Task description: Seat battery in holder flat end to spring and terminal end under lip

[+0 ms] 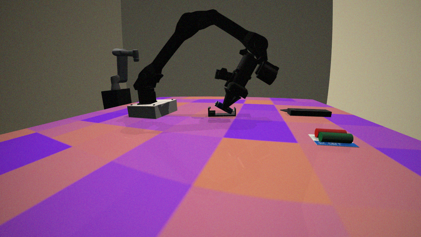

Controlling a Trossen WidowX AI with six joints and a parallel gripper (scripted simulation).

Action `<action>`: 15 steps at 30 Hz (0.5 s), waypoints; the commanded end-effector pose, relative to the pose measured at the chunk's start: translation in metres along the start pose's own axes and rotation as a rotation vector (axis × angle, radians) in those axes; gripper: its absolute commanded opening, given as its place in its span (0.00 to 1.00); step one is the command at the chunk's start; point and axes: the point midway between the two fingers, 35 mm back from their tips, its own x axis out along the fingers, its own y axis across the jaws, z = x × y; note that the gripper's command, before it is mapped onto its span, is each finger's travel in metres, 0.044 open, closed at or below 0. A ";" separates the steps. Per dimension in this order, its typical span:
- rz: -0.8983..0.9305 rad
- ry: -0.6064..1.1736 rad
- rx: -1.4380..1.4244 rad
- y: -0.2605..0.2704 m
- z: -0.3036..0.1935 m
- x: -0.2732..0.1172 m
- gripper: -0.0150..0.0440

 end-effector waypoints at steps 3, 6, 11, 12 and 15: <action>-0.005 0.041 0.003 0.000 -0.003 0.000 0.36; -0.005 0.054 0.003 0.000 -0.003 0.000 0.36; -0.006 0.076 0.003 0.000 -0.003 0.001 0.36; -0.006 0.081 0.003 0.000 -0.003 0.001 0.36; -0.006 0.094 0.003 0.000 -0.003 0.002 0.36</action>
